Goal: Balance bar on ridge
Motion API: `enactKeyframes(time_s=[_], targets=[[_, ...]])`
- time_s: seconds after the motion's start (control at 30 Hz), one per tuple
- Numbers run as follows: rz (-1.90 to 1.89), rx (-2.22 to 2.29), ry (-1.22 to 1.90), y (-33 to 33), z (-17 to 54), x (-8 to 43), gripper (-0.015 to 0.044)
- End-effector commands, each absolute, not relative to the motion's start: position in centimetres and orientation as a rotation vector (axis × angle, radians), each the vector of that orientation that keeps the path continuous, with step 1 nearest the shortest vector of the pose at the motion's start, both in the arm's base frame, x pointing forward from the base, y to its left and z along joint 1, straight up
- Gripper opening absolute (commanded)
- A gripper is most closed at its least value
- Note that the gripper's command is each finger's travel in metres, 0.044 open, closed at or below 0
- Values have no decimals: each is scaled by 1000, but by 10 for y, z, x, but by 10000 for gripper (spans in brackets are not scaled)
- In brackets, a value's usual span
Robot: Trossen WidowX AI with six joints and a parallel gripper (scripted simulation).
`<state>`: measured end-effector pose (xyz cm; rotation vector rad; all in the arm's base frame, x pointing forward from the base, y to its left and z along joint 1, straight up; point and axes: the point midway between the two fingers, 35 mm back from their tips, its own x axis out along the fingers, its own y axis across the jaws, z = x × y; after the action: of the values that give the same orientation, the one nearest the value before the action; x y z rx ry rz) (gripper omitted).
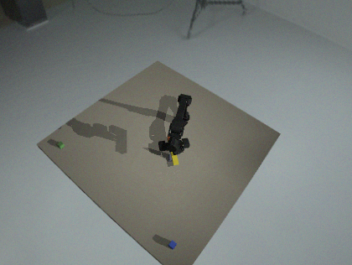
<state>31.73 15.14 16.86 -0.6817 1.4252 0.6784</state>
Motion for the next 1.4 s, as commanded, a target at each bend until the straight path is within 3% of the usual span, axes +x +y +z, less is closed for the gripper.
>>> enactKeyframes(time_s=[0.0,1.37], targets=[[658,-656,1434,156,168,316,0],[656,-655,1434,156,126,319,0]])
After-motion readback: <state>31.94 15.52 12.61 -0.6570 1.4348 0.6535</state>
